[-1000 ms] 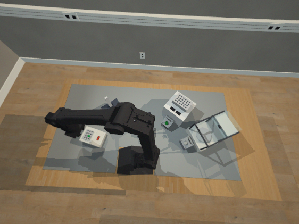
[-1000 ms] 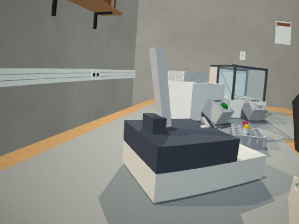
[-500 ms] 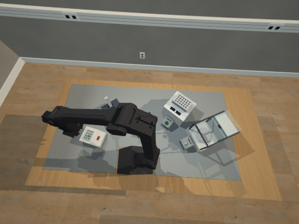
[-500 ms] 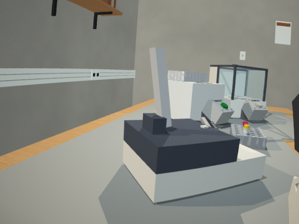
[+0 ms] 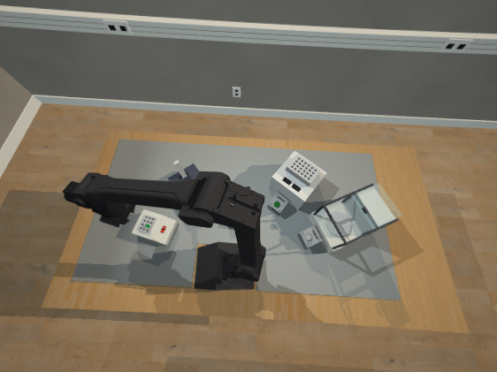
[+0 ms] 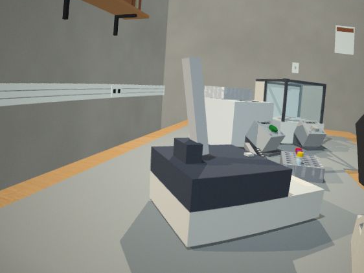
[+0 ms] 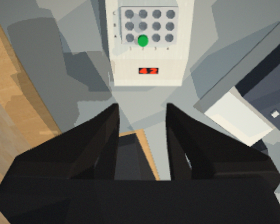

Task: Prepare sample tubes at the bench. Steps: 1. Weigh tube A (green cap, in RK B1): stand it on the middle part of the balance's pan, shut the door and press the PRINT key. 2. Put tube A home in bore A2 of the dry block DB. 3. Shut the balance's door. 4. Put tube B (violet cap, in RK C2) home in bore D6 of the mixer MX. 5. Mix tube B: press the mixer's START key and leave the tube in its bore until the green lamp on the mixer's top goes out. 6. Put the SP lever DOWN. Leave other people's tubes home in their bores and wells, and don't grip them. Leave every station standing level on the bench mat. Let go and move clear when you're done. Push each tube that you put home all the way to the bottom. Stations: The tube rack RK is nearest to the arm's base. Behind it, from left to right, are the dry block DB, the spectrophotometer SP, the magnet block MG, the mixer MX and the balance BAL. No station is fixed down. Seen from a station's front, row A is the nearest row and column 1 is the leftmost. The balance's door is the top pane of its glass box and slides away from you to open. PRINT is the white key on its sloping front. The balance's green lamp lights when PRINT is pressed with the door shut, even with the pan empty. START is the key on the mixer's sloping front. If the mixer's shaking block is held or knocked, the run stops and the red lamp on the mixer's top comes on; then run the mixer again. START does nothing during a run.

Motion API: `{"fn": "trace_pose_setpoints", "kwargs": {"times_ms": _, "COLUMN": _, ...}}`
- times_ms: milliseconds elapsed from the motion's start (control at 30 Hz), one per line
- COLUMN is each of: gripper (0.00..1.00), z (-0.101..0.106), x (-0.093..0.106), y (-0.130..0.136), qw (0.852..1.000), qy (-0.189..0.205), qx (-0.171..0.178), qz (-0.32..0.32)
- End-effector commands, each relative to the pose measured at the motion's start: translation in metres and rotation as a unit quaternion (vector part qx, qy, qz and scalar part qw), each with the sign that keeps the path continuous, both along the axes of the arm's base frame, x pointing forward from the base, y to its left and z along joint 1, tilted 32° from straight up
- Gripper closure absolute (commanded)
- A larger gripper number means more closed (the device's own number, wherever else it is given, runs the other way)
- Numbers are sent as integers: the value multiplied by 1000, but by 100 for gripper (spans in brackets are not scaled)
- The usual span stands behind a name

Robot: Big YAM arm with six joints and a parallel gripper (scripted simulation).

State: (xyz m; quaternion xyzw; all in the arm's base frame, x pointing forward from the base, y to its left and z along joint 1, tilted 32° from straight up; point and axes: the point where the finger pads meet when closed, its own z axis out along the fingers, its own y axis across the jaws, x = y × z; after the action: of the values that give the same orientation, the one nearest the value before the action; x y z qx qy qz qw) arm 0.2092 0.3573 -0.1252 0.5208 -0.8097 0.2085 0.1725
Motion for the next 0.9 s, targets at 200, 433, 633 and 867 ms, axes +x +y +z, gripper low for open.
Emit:
{"fn": "trace_pose_setpoints", "kwargs": {"times_ms": 200, "gripper": 70, "z": 33, "x": 9, "y": 41, "qw": 999, "qy": -16, "qx": 30, "qz": 3}}
{"fn": "trace_pose_setpoints", "kwargs": {"times_ms": 433, "gripper": 70, "z": 32, "x": 9, "y": 41, "qw": 1000, "qy": -12, "qx": 22, "qz": 1}}
{"fn": "trace_pose_setpoints", "kwargs": {"times_ms": 633, "gripper": 70, "z": 37, "x": 9, "y": 43, "qw": 1000, "qy": -11, "qx": 20, "qz": 2}}
{"fn": "trace_pose_setpoints", "kwargs": {"times_ms": 867, "gripper": 70, "z": 33, "x": 9, "y": 31, "qw": 1000, "qy": -7, "qx": 14, "qz": 0}}
